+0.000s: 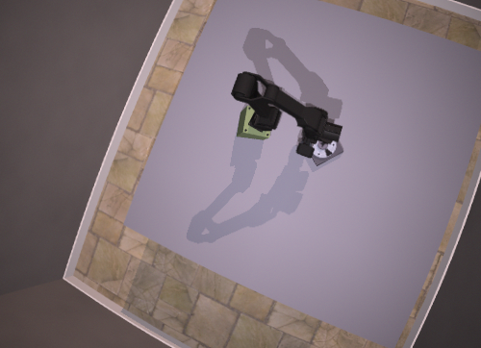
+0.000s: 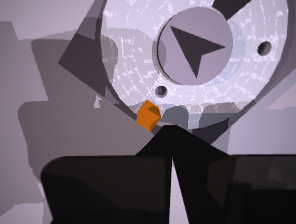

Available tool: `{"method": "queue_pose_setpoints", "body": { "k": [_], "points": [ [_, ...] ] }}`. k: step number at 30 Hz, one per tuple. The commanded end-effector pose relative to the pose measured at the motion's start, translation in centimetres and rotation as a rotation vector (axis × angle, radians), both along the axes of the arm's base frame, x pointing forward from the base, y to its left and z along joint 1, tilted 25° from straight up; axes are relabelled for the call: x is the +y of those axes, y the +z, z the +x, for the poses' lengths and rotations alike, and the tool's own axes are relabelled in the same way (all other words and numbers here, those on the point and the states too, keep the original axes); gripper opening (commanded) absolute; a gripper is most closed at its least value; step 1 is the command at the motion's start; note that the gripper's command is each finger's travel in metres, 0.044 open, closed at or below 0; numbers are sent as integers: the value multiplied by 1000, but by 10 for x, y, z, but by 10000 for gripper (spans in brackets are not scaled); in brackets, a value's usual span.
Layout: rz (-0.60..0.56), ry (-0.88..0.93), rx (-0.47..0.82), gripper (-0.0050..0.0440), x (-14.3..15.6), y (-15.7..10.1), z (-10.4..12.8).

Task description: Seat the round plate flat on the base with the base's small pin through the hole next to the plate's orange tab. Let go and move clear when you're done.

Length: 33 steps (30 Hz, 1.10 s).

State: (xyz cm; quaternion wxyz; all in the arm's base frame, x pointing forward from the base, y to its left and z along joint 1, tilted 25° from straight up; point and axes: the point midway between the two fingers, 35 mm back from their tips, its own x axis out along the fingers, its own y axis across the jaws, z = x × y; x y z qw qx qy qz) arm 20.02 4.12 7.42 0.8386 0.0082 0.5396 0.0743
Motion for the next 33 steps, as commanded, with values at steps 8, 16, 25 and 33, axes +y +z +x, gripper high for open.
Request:
{"method": "queue_pose_setpoints", "body": {
  "k": [8,16,25,33],
  "points": [
    [1,-5,-16,-50,7,7,6],
    [2,-5,-16,-50,12,8,7],
    [3,-5,-17,-50,17,9,9],
    [3,-5,-16,-50,21,10,10]
  ]
}}
